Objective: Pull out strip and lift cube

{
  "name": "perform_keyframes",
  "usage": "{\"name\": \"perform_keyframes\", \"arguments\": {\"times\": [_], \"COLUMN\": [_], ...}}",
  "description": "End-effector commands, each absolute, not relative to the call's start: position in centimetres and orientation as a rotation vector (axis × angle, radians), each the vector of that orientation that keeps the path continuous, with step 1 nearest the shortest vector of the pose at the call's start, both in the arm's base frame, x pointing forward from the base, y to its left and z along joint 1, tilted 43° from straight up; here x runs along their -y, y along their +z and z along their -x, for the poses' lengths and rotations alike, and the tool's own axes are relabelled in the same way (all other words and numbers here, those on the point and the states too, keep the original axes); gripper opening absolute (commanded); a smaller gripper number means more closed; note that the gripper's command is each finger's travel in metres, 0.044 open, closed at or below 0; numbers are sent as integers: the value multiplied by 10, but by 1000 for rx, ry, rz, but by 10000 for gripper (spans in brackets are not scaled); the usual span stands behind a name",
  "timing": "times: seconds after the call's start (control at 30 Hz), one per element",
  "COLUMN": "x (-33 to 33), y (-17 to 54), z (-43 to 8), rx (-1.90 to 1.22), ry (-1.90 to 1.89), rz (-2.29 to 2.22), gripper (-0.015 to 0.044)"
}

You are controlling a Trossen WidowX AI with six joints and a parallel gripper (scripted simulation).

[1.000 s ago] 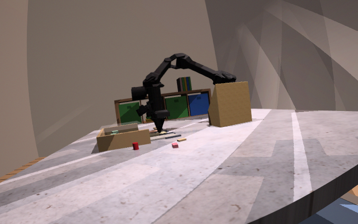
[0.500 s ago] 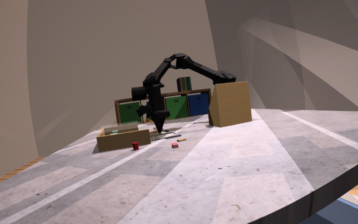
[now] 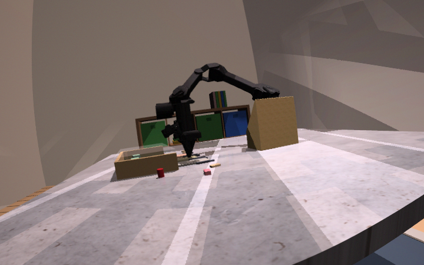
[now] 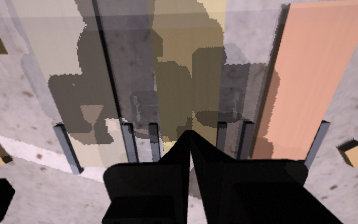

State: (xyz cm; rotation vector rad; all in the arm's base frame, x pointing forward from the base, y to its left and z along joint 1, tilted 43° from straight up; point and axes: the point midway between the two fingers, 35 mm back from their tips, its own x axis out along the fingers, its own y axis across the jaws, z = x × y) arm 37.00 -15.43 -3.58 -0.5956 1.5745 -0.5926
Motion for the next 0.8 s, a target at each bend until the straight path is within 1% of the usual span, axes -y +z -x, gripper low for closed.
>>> {"name": "perform_keyframes", "arguments": {"times": [0.0, 0.77], "x": [156, 158], "y": [-37, -38], "z": [-370, -371], "rx": [-1576, -1576], "ry": [-594, -594], "rz": [599, 599], "gripper": [0, 0]}}
